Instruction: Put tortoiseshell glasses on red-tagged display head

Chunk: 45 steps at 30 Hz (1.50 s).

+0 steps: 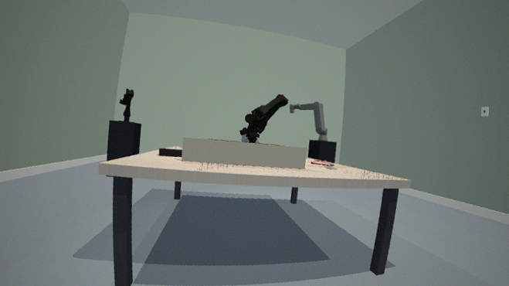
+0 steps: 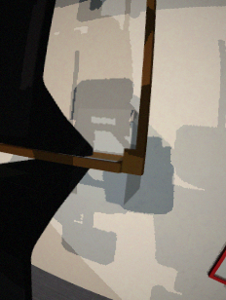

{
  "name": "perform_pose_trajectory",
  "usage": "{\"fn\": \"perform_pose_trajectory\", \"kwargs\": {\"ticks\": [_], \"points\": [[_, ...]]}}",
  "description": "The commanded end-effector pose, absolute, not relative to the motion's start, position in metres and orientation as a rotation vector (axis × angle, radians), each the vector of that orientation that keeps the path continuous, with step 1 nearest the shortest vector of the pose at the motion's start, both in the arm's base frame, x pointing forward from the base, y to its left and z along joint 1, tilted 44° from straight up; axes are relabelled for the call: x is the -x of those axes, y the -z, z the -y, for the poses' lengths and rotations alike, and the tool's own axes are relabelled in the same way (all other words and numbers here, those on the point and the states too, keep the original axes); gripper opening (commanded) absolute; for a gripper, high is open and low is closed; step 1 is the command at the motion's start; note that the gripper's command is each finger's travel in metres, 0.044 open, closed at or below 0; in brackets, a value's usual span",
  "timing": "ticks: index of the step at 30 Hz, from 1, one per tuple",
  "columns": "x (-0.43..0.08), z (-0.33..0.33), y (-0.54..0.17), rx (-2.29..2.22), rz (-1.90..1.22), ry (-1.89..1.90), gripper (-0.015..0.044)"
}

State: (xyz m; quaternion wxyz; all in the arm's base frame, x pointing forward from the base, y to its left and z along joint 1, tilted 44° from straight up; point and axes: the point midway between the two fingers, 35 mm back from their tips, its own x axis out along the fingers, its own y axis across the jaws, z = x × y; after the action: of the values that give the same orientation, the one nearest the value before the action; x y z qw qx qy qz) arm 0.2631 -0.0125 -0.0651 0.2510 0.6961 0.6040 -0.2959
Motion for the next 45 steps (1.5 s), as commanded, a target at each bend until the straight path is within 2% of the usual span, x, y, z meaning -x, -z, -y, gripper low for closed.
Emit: {"fn": "perform_pose_trajectory", "kwargs": {"ticks": [1,45], "points": [[-0.268,0.012,0.065,-1.904,-1.642,0.805,0.0],[-0.309,0.019,0.066,-1.885,-1.667,0.814,0.0]]}}
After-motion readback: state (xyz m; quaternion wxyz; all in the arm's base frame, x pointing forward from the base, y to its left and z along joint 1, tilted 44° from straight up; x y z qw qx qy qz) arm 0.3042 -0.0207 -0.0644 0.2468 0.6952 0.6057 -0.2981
